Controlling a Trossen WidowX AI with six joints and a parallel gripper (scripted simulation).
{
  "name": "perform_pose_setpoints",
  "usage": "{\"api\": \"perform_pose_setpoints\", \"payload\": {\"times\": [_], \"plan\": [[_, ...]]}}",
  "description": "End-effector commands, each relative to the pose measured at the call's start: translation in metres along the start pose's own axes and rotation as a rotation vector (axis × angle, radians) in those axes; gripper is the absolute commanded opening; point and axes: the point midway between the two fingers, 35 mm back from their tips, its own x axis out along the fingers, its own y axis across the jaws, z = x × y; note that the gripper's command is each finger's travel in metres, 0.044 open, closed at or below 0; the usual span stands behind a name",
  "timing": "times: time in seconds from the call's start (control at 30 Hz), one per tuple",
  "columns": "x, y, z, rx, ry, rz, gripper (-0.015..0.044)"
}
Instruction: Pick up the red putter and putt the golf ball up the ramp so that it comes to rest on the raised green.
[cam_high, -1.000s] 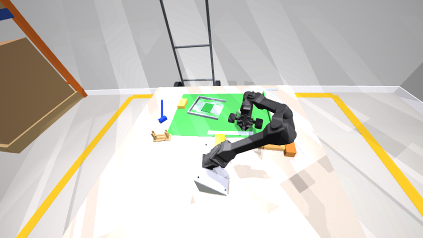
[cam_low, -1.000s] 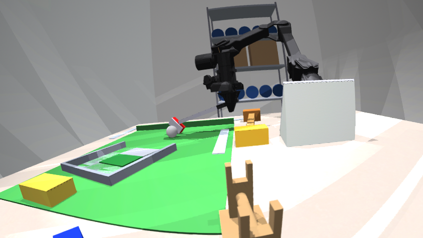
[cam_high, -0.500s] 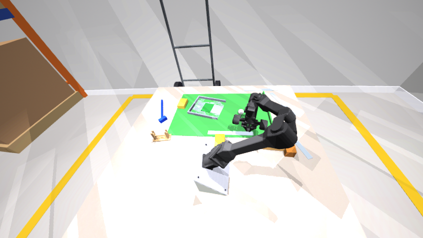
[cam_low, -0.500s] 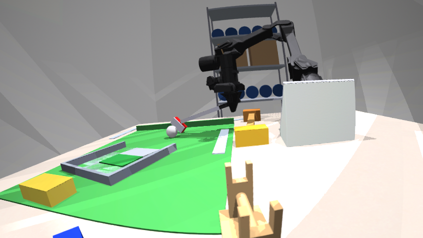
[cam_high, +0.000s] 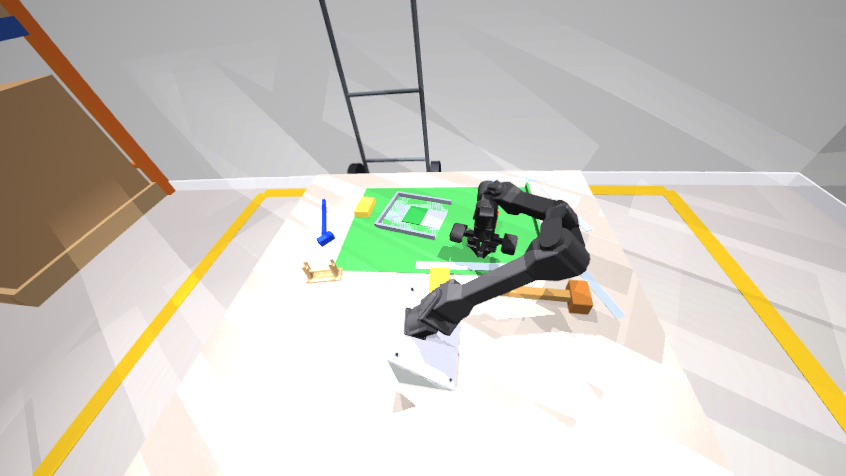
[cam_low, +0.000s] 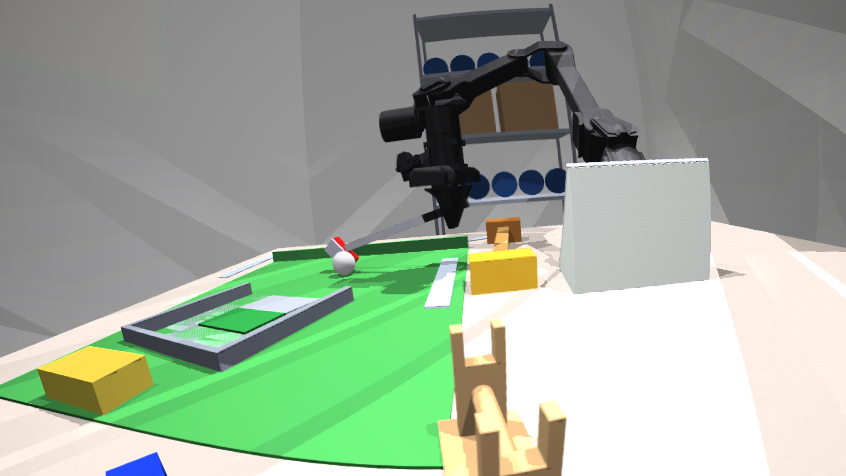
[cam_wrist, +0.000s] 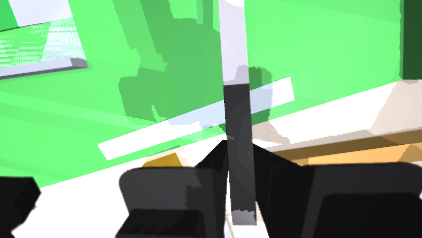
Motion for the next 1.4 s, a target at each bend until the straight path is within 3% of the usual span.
{"api": "perform_pose_setpoints", "payload": {"times": [0.0, 0.1, 0.37, 0.7, 1.37], "plan": [[0.0, 0.057, -0.004, -0.013, -0.001, 0.002, 0.0], [-0.001, 0.084, -0.01, -0.011, -0.005, -0.006, 0.0], [-0.006, 0.086, -0.01, -0.011, -0.005, -0.006, 0.0], [-0.06, 0.087, -0.01, -0.011, -0.004, -0.005, 0.0], [-0.052, 0.087, -0.012, -0.02, 0.002, -0.009, 0.0]]}}
